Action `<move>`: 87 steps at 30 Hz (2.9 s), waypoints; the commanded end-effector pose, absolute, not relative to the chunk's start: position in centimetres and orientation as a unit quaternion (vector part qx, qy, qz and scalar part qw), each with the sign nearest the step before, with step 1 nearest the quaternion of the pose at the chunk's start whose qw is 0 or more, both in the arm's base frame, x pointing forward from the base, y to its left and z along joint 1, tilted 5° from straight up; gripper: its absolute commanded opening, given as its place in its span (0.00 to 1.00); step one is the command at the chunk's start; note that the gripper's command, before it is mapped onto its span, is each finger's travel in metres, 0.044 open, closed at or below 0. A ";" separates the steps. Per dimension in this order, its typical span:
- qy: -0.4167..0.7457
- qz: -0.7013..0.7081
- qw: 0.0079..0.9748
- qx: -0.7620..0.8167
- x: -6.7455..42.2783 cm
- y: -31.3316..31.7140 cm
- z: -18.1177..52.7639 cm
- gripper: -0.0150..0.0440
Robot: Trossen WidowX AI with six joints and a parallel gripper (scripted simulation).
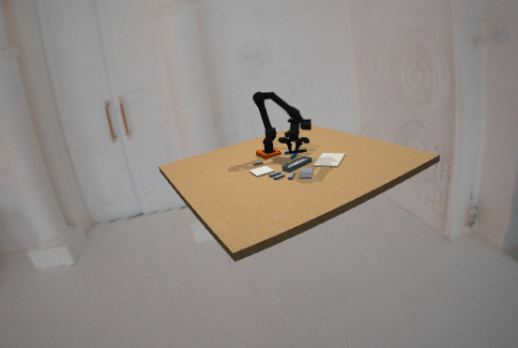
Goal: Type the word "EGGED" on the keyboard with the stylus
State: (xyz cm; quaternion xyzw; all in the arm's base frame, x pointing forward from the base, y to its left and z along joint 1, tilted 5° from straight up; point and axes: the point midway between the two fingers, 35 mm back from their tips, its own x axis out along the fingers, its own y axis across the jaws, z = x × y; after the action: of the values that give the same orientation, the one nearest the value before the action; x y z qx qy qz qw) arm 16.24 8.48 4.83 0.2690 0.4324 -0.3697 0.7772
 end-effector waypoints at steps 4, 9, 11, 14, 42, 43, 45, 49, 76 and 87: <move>0.432 -0.372 0.778 0.267 16.2 8.4 4.2 0.51; 0.432 -0.372 0.778 0.267 16.2 8.4 3.8 0.51; 0.432 -0.372 0.778 0.267 16.3 8.4 3.6 0.51; 0.432 -0.372 0.778 0.267 16.3 8.4 3.4 0.51; 0.433 -0.371 0.777 0.268 16.3 8.6 4.0 0.25; 0.433 -0.371 0.777 0.268 16.3 8.6 4.5 0.25; 0.433 -0.371 0.777 0.268 16.2 8.5 5.5 0.25; 0.433 -0.371 0.777 0.267 16.0 8.3 7.7 0.25; 0.497 -0.274 0.823 -0.006 19.8 7.4 9.7 0.25; 0.527 -0.218 0.805 -0.162 22.0 6.5 10.6 0.25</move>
State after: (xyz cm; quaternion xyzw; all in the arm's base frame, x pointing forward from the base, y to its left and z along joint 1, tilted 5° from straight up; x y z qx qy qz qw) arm 21.37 6.85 10.37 -0.1170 0.5193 -0.2321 0.8141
